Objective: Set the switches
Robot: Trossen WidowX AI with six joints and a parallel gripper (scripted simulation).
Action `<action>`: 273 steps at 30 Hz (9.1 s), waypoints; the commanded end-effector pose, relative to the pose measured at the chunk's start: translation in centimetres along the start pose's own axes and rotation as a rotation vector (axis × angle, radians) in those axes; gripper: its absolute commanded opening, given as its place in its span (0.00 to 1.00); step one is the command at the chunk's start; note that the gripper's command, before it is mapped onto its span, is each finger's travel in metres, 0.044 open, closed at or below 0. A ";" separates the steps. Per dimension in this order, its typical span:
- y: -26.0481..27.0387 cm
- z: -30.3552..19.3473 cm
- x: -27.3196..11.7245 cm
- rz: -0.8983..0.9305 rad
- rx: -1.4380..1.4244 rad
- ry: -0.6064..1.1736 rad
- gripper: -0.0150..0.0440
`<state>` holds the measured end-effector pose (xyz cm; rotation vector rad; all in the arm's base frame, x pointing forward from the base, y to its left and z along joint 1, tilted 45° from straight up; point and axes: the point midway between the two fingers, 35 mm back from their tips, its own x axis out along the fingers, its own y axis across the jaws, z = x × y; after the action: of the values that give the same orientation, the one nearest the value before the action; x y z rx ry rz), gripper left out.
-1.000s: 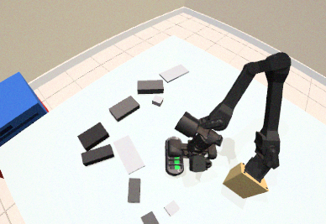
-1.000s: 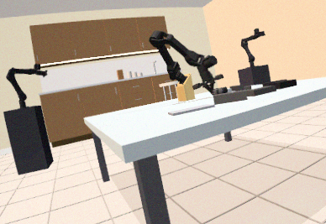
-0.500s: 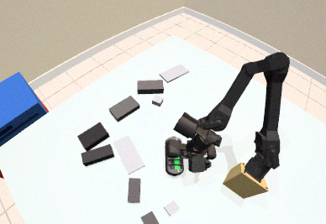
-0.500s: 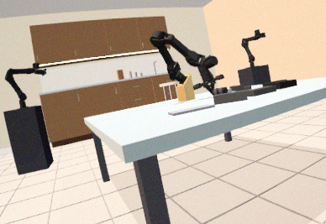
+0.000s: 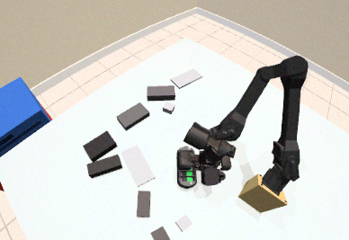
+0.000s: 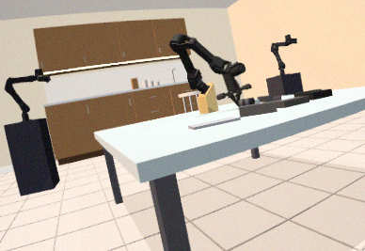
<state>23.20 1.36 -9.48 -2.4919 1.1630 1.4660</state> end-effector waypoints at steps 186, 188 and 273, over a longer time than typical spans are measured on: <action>-7.2 4.6 -6.7 0.162 0.028 -0.026 0.25; -7.2 4.6 -6.7 0.162 0.028 -0.026 0.25; -6.7 0.6 -3.8 0.164 0.028 -0.023 0.25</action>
<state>25.77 9.08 -8.71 -2.3980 1.4009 1.4917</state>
